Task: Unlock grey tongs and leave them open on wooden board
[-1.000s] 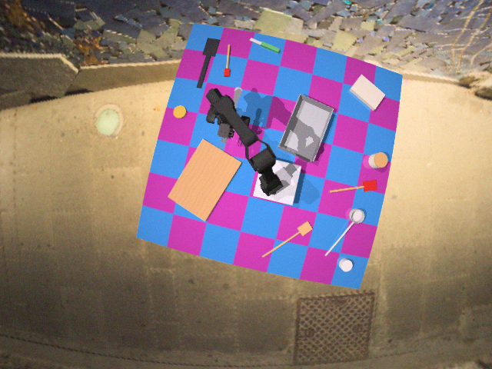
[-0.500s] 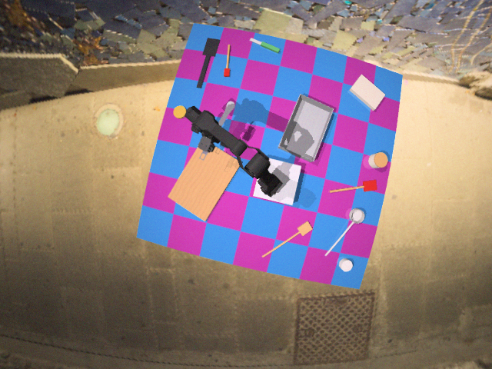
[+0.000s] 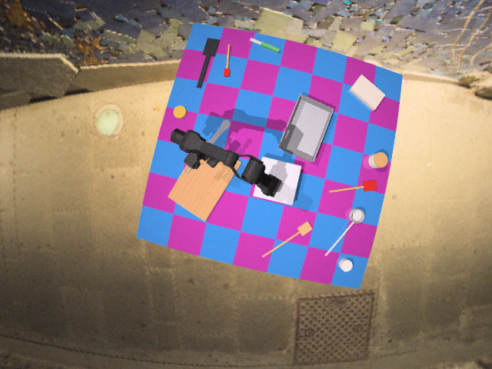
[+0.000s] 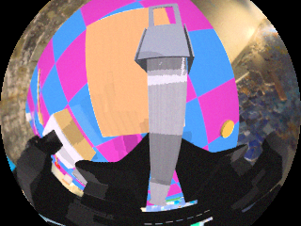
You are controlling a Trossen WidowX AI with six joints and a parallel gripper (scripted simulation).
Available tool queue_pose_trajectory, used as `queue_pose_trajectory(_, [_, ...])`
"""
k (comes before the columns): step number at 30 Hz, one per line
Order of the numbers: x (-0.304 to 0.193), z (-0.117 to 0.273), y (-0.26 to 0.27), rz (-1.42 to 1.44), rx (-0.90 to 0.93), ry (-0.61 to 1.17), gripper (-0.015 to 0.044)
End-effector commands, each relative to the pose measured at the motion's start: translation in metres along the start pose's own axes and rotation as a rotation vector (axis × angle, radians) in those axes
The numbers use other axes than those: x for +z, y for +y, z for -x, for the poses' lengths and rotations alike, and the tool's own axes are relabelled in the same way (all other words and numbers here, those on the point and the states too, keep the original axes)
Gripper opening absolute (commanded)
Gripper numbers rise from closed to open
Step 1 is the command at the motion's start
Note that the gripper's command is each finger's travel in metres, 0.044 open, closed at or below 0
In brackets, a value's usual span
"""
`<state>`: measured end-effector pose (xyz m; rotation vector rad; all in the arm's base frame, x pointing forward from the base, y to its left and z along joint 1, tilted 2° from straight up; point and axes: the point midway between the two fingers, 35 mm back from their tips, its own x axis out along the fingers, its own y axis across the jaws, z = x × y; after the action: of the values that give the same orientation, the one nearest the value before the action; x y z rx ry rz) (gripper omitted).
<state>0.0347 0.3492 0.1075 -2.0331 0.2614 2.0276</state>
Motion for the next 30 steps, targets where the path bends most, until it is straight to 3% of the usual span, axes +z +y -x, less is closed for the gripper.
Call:
queue_pose_trajectory(1, [0.023, 0.000, 0.005, -0.062, -0.003, 0.001, -0.0150])
queue_pose_trajectory(22, [0.134, 0.000, 0.058, -0.392, 0.001, -0.002, -0.0150])
queue_pose_trajectory(30, [0.137, 0.000, 0.060, -0.402, 0.001, -0.002, -0.0150])
